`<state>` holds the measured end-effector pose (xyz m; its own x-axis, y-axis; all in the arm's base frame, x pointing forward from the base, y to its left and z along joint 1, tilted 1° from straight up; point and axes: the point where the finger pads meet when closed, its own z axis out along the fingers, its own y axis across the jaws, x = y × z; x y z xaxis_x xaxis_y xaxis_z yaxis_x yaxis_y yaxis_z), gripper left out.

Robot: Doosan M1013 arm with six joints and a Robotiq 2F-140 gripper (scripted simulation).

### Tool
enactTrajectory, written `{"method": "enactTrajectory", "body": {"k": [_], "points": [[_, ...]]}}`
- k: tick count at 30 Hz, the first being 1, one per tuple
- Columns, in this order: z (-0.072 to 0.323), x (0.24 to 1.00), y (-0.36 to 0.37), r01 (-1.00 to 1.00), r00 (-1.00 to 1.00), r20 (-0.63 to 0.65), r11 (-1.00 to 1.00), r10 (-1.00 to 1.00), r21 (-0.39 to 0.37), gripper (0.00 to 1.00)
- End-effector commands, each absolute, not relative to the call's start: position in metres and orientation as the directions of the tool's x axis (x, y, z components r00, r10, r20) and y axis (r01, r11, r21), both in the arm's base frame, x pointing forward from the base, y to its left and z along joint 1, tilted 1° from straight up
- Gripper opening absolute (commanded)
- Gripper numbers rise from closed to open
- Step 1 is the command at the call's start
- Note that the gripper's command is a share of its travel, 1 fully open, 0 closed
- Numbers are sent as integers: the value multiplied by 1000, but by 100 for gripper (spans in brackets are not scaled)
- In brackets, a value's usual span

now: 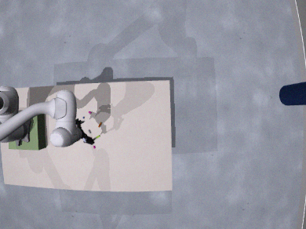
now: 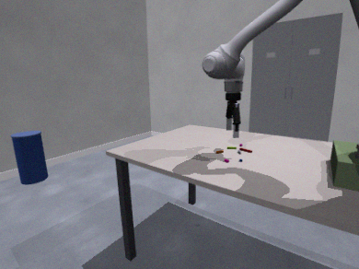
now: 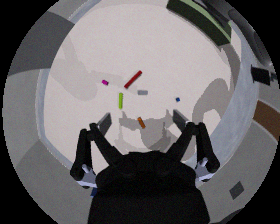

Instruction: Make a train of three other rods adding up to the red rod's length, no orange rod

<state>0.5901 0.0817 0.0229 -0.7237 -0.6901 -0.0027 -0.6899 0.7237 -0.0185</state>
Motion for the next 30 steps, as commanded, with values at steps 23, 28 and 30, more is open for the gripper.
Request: {"method": "enactTrajectory", "body": {"k": [23,28,30], "points": [[13,608,-33,-1000,-21,-11,21,-1000,-10,100],[11,609,-51,-995,102,-10,-101,-995,-11,100],[10,609,-59,-988,153,-9,-152,-988,-12,100]]}}
